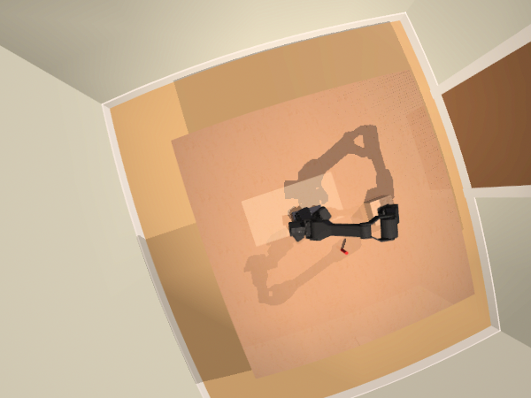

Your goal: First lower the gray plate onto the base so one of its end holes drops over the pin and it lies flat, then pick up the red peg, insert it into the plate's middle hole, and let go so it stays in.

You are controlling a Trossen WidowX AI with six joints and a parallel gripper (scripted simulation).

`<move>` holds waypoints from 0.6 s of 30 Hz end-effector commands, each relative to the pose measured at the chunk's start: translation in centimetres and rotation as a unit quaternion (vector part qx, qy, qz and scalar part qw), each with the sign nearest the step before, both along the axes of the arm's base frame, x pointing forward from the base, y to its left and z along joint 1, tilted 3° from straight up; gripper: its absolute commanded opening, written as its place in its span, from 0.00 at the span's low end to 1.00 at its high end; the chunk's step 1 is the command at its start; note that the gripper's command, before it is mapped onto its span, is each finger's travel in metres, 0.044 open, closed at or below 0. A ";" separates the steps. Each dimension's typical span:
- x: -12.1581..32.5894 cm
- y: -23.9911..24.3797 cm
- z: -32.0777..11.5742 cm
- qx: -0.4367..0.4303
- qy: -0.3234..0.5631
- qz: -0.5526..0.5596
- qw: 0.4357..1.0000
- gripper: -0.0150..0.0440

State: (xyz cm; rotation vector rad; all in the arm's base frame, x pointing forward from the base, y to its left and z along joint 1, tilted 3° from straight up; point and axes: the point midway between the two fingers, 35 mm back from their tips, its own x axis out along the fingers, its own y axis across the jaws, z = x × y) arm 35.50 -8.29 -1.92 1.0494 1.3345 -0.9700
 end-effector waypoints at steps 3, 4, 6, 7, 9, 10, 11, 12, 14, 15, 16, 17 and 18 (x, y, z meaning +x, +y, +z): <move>0.0 0.0 0.0 0.000 0.000 0.000 1.000 0.79; 0.0 0.0 0.0 0.000 0.000 0.000 1.000 0.83; 0.0 0.0 0.0 0.000 0.000 0.000 1.000 0.92; 0.0 0.0 0.0 0.000 0.000 0.000 1.000 0.97; 0.0 0.0 0.0 0.000 0.000 0.000 1.000 1.00; 0.0 0.0 0.0 0.000 0.000 0.000 1.000 1.00; 0.1 0.0 0.3 0.000 0.000 0.000 1.000 1.00; 0.2 -0.1 1.0 0.000 0.000 0.000 1.000 1.00; 0.5 -0.3 4.0 0.000 0.001 0.000 1.000 1.00; 0.5 -0.4 5.8 0.000 0.001 0.000 1.000 1.00; 0.5 -0.5 7.6 0.000 0.001 0.000 1.000 1.00; 0.3 -0.5 9.3 -0.001 0.002 0.000 1.000 1.00; 0.1 -0.5 10.7 -0.001 0.002 0.000 1.000 1.00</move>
